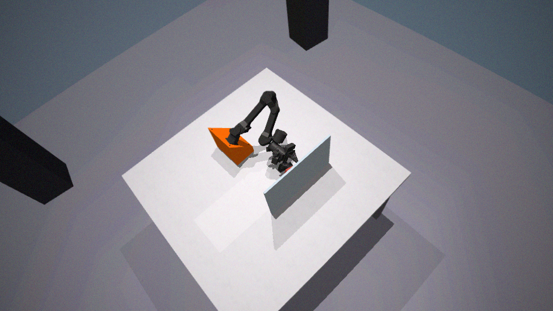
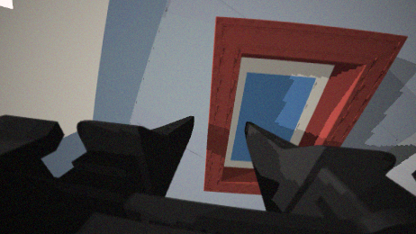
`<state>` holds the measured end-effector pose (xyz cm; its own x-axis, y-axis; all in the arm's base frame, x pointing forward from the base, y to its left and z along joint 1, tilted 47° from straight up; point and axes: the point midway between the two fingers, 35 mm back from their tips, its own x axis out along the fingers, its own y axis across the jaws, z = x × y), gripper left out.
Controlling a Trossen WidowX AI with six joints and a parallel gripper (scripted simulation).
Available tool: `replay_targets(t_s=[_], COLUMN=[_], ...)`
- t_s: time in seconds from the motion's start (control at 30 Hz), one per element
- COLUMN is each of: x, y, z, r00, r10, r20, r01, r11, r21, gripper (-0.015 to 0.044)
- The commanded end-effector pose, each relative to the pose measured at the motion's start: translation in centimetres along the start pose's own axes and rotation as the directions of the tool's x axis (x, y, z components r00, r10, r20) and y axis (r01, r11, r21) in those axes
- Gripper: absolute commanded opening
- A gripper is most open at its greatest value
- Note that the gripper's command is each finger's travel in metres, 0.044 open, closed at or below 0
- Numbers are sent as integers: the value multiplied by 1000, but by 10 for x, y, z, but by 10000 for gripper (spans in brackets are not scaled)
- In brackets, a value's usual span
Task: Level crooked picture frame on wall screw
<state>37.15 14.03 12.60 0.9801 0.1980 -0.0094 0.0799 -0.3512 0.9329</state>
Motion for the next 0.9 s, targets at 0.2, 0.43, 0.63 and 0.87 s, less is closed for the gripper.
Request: replay_targets(t_s=[0.2, 0.43, 0.63, 0.87], x=[1, 1, 1, 1], y=[0, 0, -1, -1], z=[-1, -1, -1, -1], r00=[1000, 1000, 1000, 1000], r10=[-3, -3, -3, -3], r20=[-3, -3, -3, -3], r01=[2, 2, 2, 2], r11=[1000, 1000, 1000, 1000], r21=[-6, -6, -6, -6], gripper=[260, 260, 260, 103])
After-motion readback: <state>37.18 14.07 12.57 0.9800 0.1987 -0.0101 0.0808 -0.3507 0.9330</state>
